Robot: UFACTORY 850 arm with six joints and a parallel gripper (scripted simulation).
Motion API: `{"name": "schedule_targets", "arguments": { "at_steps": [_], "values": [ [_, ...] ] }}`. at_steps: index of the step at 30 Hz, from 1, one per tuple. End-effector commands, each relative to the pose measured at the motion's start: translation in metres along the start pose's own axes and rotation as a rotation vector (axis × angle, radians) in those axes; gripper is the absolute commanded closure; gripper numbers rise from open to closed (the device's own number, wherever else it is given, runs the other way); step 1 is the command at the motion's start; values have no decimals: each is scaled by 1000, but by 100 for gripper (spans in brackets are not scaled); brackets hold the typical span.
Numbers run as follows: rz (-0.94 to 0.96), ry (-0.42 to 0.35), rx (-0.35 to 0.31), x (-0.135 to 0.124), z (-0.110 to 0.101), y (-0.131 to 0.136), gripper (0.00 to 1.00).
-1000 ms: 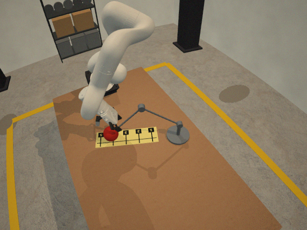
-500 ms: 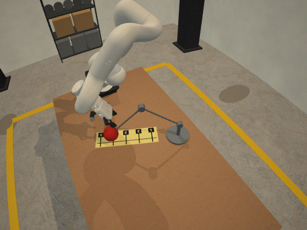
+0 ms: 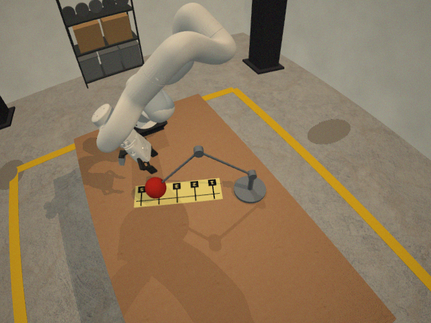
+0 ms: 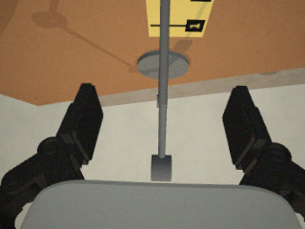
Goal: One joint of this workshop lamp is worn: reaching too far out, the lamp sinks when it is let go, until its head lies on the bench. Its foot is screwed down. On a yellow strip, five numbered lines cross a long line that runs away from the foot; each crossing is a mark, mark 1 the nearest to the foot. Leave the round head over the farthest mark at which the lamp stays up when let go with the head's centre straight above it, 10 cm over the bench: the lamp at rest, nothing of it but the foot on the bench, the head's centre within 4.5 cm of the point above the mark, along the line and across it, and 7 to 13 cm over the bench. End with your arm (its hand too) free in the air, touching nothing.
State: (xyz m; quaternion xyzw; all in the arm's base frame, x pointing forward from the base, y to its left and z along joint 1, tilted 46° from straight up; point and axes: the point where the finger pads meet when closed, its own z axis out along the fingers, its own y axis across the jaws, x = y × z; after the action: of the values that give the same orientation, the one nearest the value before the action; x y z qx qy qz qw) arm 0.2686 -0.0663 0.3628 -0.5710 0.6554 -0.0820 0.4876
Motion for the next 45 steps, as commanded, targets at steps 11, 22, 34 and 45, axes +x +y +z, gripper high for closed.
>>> {"name": "schedule_targets", "arguments": {
  "at_steps": [11,22,34,45],
  "values": [
    [-1,0,0,-1,-22,1,0],
    [-1,0,0,-1,-21,0,0],
    [-1,0,0,-1,-20,0,0],
    [-1,0,0,-1,-20,0,0]
  ]
}}
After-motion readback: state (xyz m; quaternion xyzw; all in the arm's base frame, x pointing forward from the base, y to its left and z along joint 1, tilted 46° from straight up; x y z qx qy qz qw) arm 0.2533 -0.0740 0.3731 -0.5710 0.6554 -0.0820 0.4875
